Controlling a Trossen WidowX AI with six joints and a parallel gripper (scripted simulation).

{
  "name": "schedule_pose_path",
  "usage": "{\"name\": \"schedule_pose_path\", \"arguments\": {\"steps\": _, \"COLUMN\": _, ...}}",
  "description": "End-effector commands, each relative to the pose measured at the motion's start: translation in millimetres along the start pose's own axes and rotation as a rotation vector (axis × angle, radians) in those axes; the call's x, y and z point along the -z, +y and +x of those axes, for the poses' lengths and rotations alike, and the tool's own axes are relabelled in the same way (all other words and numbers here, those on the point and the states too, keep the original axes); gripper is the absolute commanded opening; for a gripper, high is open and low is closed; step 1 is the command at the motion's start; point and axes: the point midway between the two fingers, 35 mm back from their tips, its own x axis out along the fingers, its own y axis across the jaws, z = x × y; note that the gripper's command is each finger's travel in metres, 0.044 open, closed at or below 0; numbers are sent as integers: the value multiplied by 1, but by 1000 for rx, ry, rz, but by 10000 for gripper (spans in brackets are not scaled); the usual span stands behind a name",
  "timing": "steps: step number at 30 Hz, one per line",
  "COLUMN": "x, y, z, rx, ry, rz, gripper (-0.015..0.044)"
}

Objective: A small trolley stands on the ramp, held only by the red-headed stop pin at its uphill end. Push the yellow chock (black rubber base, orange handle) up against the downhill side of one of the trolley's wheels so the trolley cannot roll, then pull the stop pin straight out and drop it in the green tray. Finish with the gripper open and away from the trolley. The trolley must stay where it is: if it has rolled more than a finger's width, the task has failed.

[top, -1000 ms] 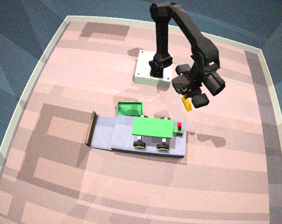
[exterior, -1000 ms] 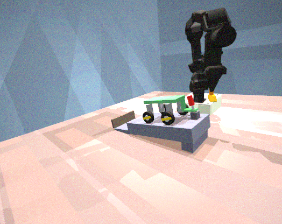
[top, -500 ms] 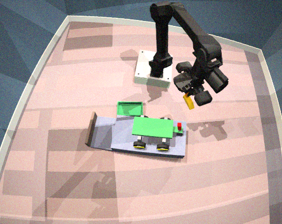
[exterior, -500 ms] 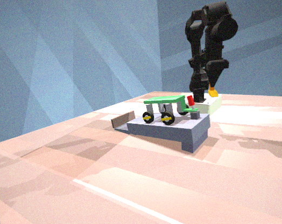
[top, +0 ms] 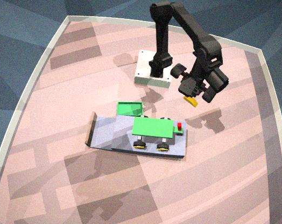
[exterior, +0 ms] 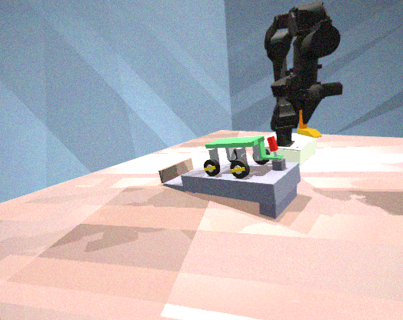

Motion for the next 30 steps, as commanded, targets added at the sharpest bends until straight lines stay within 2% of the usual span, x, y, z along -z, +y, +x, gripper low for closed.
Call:
{"name": "schedule_pose_path", "arguments": {"steps": 1, "x": 0, "y": 0, "z": 0, "rx": 1, "ry": -1, "rz": -164, "gripper": 0}}
{"name": "schedule_pose_path", "arguments": {"steps": 13, "x": 0, "y": 0, "z": 0, "rx": 1, "ry": -2, "rz": -562, "gripper": 0}}
{"name": "schedule_pose_path", "arguments": {"steps": 30, "x": -21, "y": -18, "z": 2, "rx": 3, "ry": -3, "rz": -581, "gripper": 0}}
